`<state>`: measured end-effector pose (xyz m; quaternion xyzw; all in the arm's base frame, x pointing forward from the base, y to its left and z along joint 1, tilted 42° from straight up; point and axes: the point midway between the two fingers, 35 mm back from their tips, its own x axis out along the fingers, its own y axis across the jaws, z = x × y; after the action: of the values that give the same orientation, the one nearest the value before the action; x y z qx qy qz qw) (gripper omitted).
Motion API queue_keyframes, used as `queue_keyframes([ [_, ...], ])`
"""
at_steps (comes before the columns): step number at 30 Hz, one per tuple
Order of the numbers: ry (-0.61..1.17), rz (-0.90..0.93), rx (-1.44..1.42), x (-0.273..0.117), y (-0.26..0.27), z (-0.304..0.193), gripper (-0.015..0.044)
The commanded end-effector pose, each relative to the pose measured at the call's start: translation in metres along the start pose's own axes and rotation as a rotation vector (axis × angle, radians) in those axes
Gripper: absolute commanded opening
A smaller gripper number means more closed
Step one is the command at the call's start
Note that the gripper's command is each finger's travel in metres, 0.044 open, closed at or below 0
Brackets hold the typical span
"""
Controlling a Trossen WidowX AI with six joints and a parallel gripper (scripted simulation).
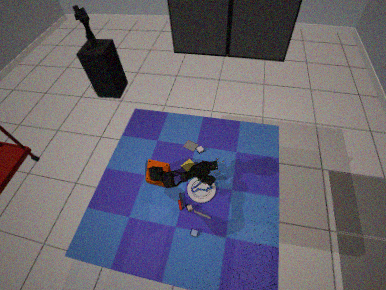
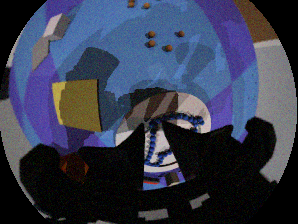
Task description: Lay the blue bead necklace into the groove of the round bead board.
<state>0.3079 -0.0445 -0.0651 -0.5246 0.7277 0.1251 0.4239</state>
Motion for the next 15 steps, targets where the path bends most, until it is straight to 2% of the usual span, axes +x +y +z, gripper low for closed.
queue_keyframes([
  [1,0.0,-0.001,0.001,-0.0002,-0.0004,-0.0001,0.0236],
  [9,0.002,0.001,-0.005,-0.0015,0.0005,-0.0003,0.044],
  [15,0.001,0.002,-0.006,-0.005,0.0005,-0.0003,0.044],
])
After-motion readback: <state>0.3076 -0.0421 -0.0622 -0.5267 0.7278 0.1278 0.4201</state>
